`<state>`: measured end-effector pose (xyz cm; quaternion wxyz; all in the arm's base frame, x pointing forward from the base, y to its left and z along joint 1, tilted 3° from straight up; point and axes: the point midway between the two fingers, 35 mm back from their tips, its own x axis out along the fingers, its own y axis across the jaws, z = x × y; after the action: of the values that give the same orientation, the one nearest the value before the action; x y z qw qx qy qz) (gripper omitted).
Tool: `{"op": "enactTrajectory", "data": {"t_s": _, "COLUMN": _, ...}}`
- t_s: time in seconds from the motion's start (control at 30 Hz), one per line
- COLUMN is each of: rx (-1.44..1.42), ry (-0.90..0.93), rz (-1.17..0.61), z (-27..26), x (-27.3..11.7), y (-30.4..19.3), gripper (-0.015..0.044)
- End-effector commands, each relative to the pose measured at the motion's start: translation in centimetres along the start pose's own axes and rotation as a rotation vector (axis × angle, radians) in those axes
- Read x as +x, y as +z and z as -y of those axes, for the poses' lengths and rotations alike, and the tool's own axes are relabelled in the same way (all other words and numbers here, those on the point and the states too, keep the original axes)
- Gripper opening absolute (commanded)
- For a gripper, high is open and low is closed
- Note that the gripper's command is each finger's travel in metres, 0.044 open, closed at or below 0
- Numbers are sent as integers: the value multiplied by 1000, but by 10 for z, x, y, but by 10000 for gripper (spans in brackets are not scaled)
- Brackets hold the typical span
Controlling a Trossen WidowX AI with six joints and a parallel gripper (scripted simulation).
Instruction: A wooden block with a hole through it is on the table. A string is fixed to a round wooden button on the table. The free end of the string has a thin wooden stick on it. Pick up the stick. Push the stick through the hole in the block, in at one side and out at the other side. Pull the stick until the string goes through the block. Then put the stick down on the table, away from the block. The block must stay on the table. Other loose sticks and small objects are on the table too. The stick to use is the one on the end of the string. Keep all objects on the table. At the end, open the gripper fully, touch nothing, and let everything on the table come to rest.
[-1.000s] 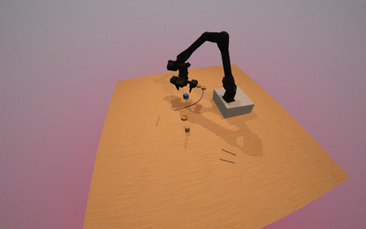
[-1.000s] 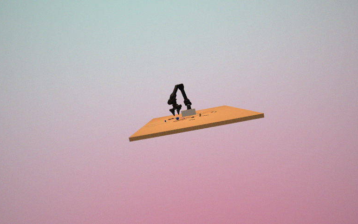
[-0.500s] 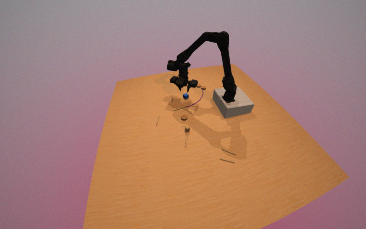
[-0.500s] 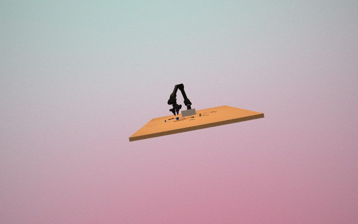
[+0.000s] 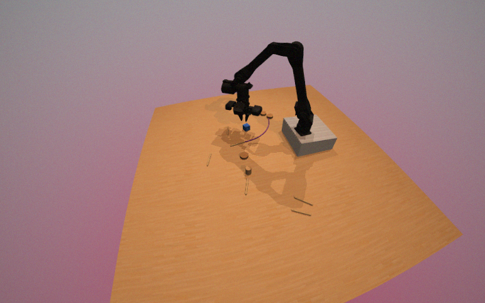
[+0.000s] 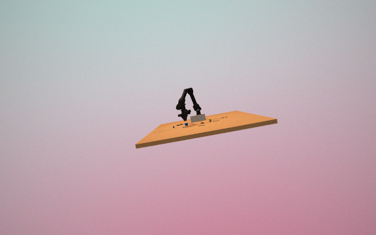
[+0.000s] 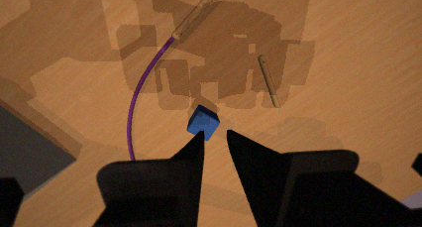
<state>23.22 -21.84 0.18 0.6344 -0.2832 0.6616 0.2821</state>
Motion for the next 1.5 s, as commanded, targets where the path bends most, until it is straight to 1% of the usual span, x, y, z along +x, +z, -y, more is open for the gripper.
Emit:
{"op": "enactTrajectory", "data": {"t_s": 0.0, "rx": 0, "ry": 0, "rz": 0, "z": 0, "x": 0, "y": 0, "gripper": 8}}
{"op": "enactTrajectory", "data": {"t_s": 0.03, "rx": 0, "ry": 0, "rz": 0, "z": 0, "x": 0, "y": 0, "gripper": 0}}
{"op": "enactTrajectory", "data": {"t_s": 0.67, "rx": 0, "ry": 0, "rz": 0, "z": 0, "x": 0, "y": 0, "gripper": 0}}
{"op": "enactTrajectory", "data": {"t_s": 0.97, "rx": 0, "ry": 0, "rz": 0, "z": 0, "x": 0, "y": 0, "gripper": 236}}
{"op": "enactTrajectory", "data": {"t_s": 1.03, "rx": 0, "ry": 0, "rz": 0, "z": 0, "x": 0, "y": 0, "gripper": 244}}
{"op": "enactTrajectory", "data": {"t_s": 1.33, "rx": 0, "ry": 0, "rz": 0, "z": 0, "x": 0, "y": 0, "gripper": 8}}
{"op": "enactTrajectory", "data": {"t_s": 1.47, "rx": 0, "ry": 0, "rz": 0, "z": 0, "x": 0, "y": 0, "gripper": 0}}
